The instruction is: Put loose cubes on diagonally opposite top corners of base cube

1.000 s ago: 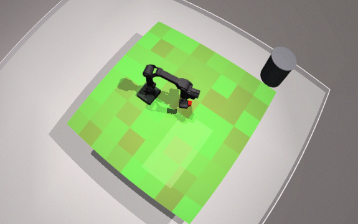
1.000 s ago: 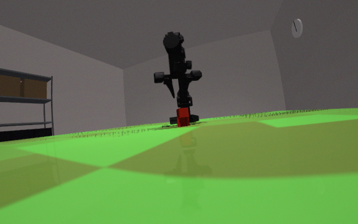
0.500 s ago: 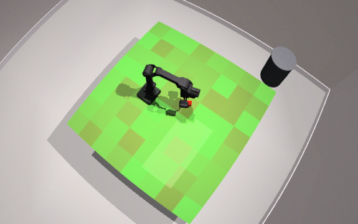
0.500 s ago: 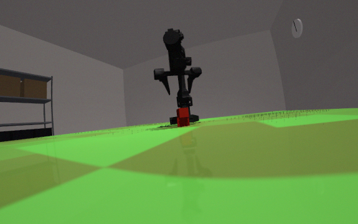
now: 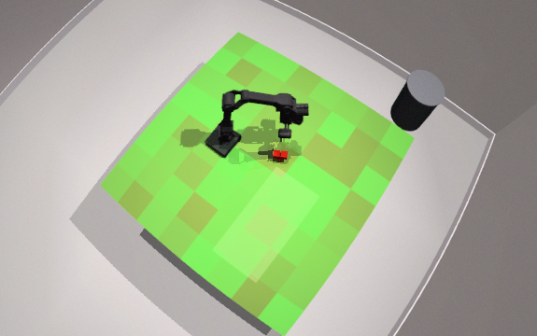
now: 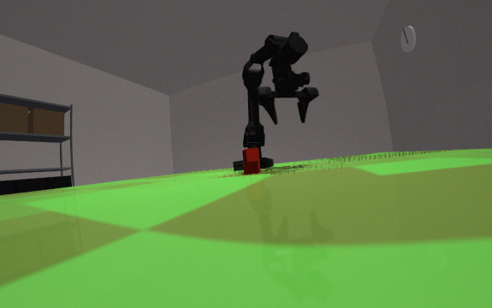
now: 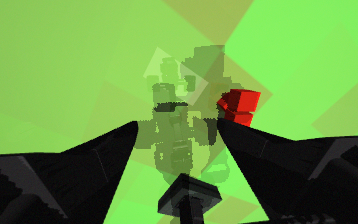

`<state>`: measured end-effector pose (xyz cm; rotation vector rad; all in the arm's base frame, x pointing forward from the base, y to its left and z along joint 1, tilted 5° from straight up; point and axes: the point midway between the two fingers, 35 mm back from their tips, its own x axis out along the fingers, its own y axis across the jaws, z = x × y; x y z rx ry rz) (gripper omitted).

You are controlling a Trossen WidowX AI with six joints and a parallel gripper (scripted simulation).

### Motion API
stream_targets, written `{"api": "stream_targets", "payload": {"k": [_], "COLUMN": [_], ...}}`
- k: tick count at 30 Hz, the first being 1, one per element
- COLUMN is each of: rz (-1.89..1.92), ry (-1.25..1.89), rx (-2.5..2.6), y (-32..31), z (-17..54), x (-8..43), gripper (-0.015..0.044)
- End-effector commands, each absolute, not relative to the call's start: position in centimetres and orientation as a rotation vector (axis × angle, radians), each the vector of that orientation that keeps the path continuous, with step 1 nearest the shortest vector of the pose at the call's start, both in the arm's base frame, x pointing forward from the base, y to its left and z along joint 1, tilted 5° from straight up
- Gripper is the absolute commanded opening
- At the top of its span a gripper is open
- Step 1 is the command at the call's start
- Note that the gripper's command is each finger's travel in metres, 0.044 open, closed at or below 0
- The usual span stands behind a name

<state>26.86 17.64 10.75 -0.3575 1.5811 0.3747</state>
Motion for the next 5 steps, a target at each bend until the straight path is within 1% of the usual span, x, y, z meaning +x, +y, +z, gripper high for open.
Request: {"api": "stream_targets", "payload": {"k": [1, 5], "rz": [0.362, 0.362], "ry": [1.591, 1.591], "rx": [-0.345, -0.345], "y": [18.11, 18.11], "z": [10.64, 10.64], "x": [26.7, 26.7], "gripper": [0.04, 0.04]}}
